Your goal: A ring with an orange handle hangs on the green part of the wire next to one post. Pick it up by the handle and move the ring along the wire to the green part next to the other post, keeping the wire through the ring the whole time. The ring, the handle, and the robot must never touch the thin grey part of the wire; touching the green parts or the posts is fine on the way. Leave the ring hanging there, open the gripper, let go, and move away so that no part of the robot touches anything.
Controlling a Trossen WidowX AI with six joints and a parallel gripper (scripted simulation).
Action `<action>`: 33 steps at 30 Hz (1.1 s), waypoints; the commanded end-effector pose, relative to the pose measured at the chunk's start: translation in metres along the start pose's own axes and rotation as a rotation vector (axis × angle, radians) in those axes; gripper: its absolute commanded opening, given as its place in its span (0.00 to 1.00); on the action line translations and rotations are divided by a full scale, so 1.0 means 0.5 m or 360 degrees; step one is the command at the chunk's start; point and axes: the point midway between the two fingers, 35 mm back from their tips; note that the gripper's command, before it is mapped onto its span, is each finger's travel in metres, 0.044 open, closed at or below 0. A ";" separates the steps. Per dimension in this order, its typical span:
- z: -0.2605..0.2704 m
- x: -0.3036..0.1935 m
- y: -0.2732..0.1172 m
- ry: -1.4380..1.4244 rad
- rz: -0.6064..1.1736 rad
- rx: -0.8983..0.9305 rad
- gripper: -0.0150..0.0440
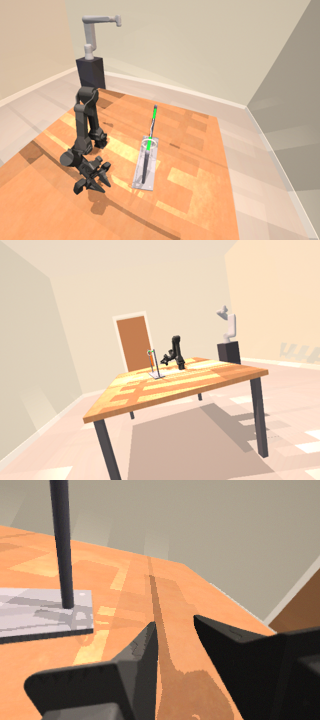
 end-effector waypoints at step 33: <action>0.302 0.164 0.040 0.0563 -0.0262 0.0721 0.53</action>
Point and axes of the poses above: the point midway between the two fingers, 35 mm back from their tips, its own y axis out along the fingers, its own z axis across the jaws, x = y × z, and after that the axes turned 8 degrees about y, right-handed
